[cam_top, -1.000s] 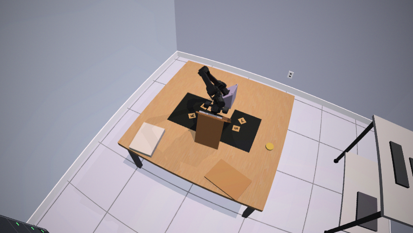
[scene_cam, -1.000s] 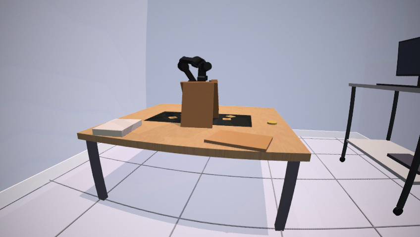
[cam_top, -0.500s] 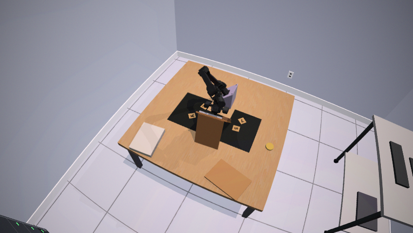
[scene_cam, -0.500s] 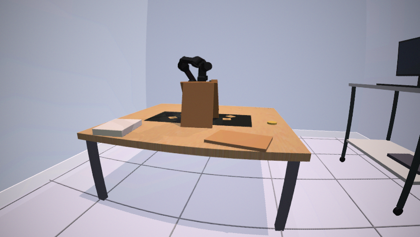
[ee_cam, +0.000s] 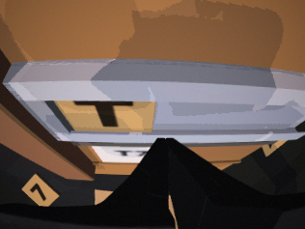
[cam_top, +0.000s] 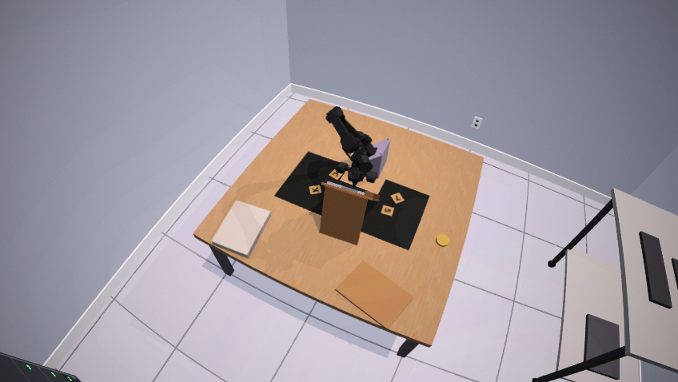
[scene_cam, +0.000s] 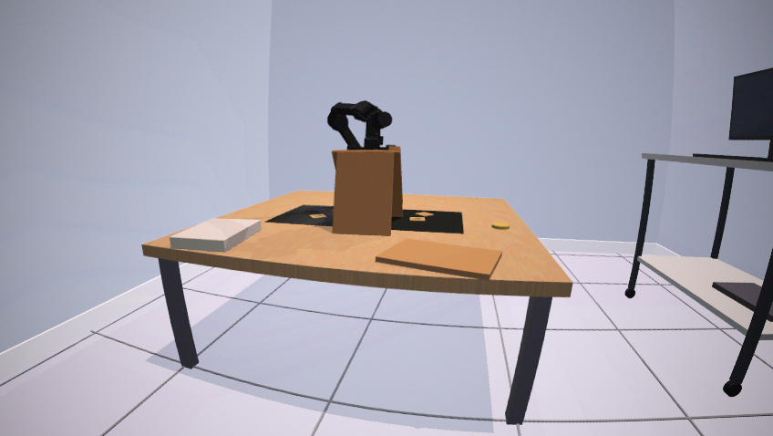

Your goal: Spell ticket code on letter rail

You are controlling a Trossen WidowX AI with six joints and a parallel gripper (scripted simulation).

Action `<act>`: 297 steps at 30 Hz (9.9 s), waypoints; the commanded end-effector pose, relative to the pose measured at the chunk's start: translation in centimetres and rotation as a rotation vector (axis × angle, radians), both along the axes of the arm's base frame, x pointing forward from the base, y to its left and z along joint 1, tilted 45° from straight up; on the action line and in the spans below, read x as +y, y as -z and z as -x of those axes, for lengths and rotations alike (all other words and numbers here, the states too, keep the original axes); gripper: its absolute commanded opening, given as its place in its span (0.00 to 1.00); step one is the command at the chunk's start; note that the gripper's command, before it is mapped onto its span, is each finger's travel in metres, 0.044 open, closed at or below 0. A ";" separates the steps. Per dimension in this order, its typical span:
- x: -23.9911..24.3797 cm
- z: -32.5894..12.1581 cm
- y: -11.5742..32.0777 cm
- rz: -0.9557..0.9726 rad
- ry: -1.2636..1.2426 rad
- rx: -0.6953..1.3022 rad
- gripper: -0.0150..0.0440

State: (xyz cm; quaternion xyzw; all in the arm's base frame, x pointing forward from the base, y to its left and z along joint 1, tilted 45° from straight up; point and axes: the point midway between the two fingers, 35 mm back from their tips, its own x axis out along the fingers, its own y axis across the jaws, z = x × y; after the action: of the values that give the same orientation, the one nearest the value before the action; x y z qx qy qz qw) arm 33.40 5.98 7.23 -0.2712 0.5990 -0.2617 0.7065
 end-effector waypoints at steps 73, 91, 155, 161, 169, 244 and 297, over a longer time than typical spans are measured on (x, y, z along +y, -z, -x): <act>10.5 12.2 16.7 -0.039 -0.688 0.699 0.83; 6.2 16.2 24.6 0.010 -0.427 0.669 0.83; 3.2 16.2 27.4 0.013 -0.426 0.669 0.25; 3.4 16.3 27.1 0.013 -0.426 0.669 0.25; 3.6 16.3 26.8 0.012 -0.426 0.669 0.25; 10.6 5.4 13.6 -0.315 -0.648 0.272 0.25; -3.9 -0.7 -10.3 -0.225 -0.639 -0.423 0.25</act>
State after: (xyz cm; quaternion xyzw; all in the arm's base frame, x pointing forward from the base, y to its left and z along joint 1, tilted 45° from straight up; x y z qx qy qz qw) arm 34.35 3.48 16.27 -0.3028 0.3671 0.0086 0.8795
